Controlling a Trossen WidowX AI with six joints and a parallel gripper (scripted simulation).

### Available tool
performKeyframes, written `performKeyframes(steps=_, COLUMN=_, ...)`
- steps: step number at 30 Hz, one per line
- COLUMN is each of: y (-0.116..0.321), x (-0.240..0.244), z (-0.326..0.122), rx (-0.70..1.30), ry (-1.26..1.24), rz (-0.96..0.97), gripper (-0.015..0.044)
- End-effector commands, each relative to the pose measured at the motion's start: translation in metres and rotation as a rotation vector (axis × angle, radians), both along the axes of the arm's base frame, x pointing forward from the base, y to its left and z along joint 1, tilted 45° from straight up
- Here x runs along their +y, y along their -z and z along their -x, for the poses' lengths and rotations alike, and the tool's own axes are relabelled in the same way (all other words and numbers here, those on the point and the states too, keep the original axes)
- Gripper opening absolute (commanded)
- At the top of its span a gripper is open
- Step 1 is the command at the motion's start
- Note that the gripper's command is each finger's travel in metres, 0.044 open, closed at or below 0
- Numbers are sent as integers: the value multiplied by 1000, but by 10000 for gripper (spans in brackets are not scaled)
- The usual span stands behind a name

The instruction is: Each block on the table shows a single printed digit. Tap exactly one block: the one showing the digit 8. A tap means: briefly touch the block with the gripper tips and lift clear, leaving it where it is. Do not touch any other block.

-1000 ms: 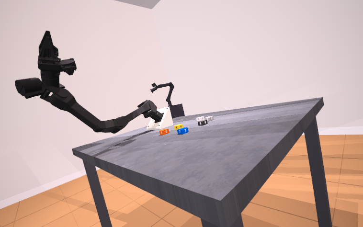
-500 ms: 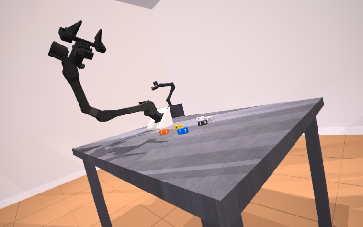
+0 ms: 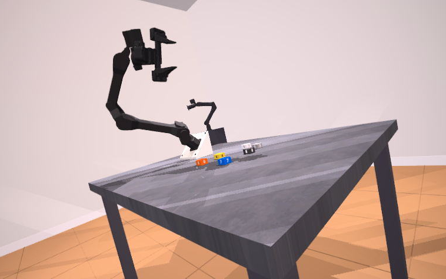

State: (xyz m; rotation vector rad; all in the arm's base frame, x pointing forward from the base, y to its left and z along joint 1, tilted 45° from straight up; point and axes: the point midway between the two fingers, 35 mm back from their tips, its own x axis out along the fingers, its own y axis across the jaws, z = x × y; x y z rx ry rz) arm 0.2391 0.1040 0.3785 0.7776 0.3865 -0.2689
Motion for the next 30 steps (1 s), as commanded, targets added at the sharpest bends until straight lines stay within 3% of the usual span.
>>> performKeyframes(steps=1, y=65, x=-33, z=-21, rx=276, ry=35, rz=387, gripper=400)
performKeyframes(steps=8, y=142, x=-102, z=-19, rx=798, ry=-8, rz=789, gripper=400)
performKeyframes(steps=15, y=197, x=-168, z=21, rx=1399, ry=-205, rz=947, gripper=400)
performKeyframes(steps=30, y=198, x=-170, z=23, rx=1417, ry=-214, rz=947, gripper=400)
